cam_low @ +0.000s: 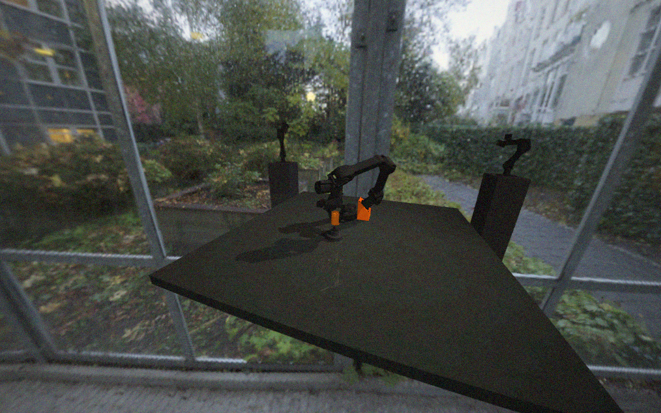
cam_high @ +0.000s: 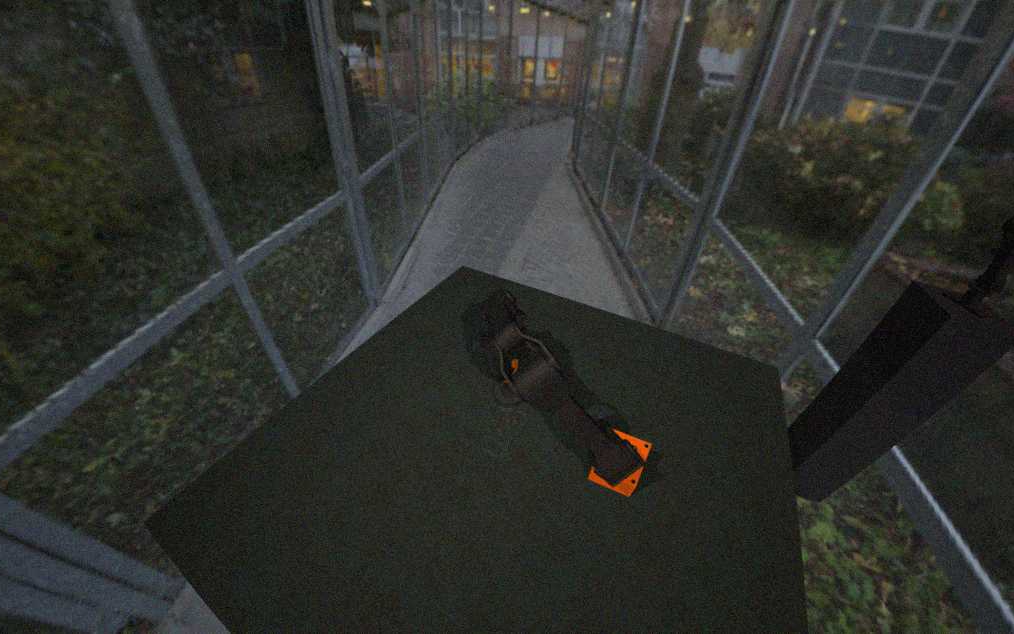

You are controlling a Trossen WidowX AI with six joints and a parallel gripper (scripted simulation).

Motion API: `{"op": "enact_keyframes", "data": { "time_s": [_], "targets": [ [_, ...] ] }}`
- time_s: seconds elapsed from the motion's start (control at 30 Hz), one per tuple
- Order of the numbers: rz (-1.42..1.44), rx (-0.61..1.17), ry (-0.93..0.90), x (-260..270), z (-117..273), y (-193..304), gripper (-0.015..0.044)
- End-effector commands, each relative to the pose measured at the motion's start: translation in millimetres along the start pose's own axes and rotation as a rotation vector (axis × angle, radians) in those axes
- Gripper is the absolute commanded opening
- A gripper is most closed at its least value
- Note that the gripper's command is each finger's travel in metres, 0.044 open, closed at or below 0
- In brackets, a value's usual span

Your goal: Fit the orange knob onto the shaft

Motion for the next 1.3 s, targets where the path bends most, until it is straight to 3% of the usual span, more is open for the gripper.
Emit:
{"op": "enact_keyframes", "data": {
  "time_s": [0.0, 1.27],
  "targets": [
    [-0.006, 0.001, -0.003, -1.2, -11.8, 0.2, 0.0000],
    [0.002, 0.001, -0.004, 0.0, -16.2, 1.8, 0.0000]
  ]
}}
Point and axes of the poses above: the point midway between the two fingers, 35 mm back from their tips, its own z axis back along the fingers, its own x axis across the jaws, y = z × x, the point moved 4 cm from there along z, back along the fingers, and after that the axes turned 10 degrees about -z, right-handed, at the moved point
